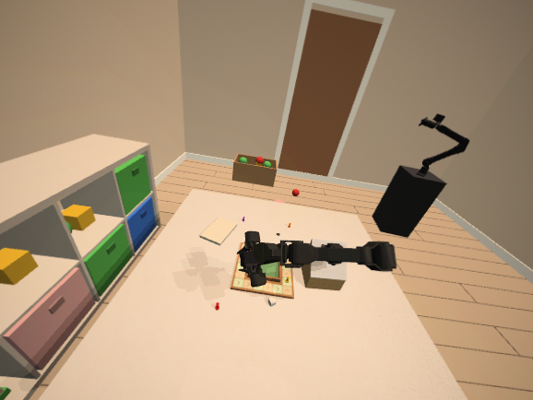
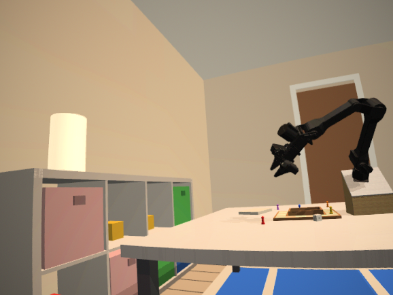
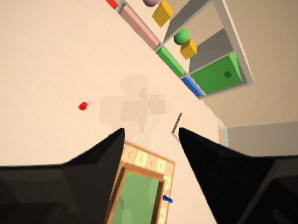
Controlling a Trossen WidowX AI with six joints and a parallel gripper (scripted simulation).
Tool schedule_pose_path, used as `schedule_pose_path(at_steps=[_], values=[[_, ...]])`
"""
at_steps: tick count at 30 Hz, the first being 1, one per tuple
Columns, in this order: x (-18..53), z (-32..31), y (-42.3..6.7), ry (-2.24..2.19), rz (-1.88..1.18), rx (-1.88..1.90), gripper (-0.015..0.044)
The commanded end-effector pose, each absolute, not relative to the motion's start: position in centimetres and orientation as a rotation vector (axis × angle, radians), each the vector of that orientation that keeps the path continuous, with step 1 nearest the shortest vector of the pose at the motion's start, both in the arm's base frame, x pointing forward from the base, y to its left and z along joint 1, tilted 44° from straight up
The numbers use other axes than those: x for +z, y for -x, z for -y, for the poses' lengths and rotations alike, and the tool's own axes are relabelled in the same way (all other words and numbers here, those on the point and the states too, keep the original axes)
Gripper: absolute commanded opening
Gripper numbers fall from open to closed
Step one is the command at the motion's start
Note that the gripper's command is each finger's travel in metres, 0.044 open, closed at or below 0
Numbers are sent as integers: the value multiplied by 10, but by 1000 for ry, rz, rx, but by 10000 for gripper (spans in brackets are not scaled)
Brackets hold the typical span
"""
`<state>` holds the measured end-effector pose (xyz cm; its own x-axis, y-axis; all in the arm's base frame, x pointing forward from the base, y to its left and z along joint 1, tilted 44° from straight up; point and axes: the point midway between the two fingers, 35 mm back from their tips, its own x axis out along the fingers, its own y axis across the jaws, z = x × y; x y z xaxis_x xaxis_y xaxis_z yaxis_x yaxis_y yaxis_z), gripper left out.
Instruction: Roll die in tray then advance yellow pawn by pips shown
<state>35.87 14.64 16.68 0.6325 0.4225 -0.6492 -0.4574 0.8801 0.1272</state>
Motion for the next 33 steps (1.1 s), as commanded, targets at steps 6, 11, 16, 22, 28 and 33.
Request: schedule_pose_path(at_steps=[6,11,16,22,28,33], values=[[80,-210,-247,-28,-1161,969,275],[66,-223,-198,-95,-1316,1112,275],[66,-223,-198,-95,-1316,1112,275],[63,-226,-196,-95,-1316,1112,275],[55,-234,-194,-96,-1316,1113,275],[50,-238,-193,-94,-1317,1114,275]])
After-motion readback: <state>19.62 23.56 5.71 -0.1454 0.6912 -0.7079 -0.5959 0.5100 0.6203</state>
